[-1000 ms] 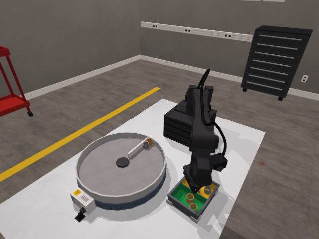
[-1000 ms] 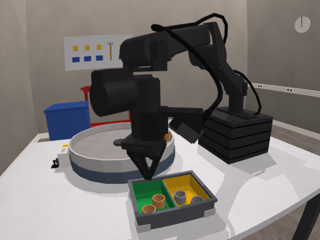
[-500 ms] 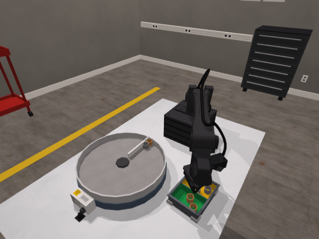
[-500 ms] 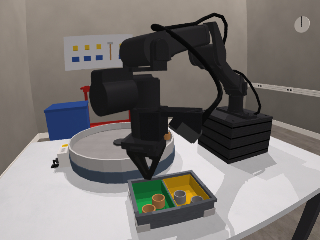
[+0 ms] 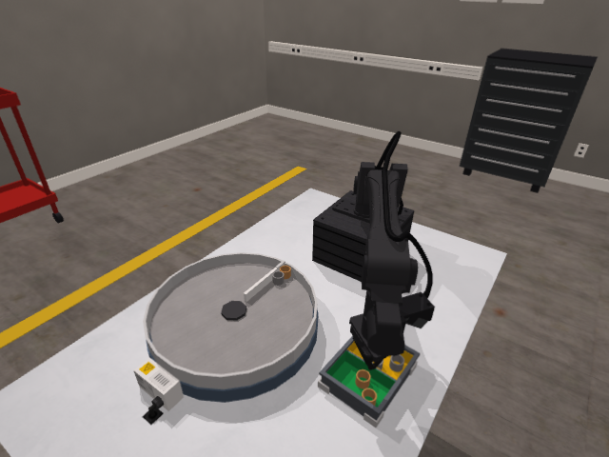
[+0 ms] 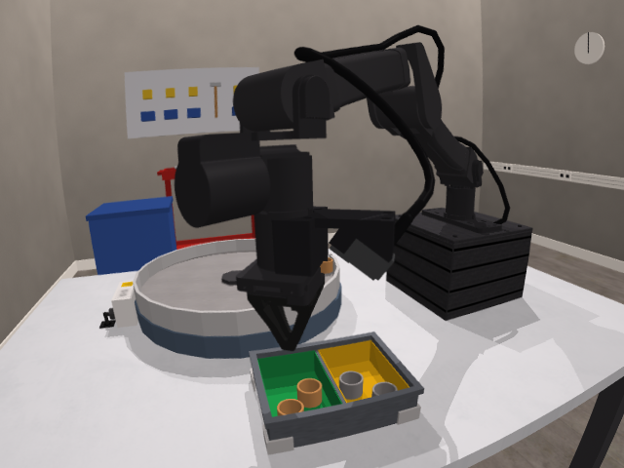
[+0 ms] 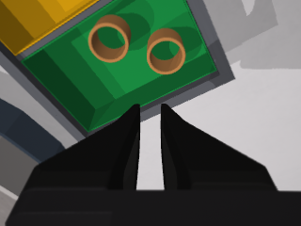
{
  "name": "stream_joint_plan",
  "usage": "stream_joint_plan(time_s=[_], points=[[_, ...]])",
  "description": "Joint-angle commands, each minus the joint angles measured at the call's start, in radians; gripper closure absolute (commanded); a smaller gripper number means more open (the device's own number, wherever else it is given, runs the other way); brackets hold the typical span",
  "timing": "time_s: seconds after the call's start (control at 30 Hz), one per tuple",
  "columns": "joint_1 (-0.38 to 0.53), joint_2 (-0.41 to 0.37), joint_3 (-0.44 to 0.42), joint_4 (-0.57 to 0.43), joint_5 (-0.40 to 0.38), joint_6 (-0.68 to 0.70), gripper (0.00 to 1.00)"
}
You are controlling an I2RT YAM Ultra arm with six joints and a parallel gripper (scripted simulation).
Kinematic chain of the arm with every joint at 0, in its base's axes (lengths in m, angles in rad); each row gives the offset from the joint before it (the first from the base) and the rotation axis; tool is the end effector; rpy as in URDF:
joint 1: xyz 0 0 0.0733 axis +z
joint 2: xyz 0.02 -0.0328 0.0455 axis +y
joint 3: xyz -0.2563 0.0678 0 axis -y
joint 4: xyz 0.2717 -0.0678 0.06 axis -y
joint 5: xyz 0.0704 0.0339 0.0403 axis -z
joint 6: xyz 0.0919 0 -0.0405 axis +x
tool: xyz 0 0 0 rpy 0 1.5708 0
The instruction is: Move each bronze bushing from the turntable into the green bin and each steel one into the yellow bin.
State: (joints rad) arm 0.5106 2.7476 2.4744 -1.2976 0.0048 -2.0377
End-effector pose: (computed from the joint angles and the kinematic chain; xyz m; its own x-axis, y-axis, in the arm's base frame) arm 0.4658 0.2617 0.0394 0.8291 -0.5591 0.0043 -0.5591 -0.8291 0.0022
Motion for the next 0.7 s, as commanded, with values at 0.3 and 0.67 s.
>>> stream_joint_plan(time_s=[0.3, 0.67], points=[[-0.010, -0.036, -0.019, -0.006, 0.002, 0.005, 0.88], [-0.025, -0.078, -0.100, 0.047, 0.002, 0.016, 0.88]])
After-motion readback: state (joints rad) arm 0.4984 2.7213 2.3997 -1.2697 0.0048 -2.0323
